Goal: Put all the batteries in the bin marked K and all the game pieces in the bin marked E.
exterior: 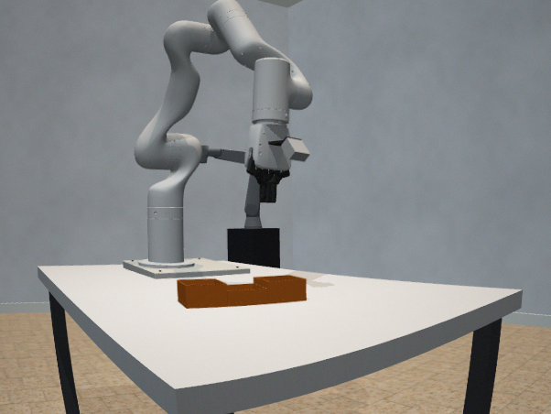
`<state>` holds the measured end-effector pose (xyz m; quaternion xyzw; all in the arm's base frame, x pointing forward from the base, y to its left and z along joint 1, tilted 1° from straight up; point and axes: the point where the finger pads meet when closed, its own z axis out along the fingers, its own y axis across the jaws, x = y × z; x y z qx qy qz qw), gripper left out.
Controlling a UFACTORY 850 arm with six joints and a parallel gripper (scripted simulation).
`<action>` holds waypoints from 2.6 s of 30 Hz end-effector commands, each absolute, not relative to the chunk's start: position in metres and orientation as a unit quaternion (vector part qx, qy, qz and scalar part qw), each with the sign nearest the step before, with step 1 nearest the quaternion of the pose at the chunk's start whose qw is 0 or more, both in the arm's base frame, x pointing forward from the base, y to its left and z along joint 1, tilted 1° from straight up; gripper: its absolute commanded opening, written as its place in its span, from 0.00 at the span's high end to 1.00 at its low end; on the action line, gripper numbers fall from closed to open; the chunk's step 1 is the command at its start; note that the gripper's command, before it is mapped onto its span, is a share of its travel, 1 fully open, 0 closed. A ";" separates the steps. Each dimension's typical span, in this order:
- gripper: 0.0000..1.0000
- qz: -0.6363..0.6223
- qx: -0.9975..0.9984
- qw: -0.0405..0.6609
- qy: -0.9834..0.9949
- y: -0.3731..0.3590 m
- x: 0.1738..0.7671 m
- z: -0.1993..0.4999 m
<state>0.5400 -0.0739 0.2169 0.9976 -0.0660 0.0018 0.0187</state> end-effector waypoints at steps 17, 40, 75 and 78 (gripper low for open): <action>0.93 0.014 0.996 0.000 -0.088 -0.087 0.488 0.212; 0.93 0.014 0.978 -0.001 -0.207 -0.215 0.528 0.127; 0.93 0.014 0.978 -0.001 -0.207 -0.271 0.547 0.041; 0.93 0.014 0.978 -0.001 -0.207 -0.271 0.547 0.033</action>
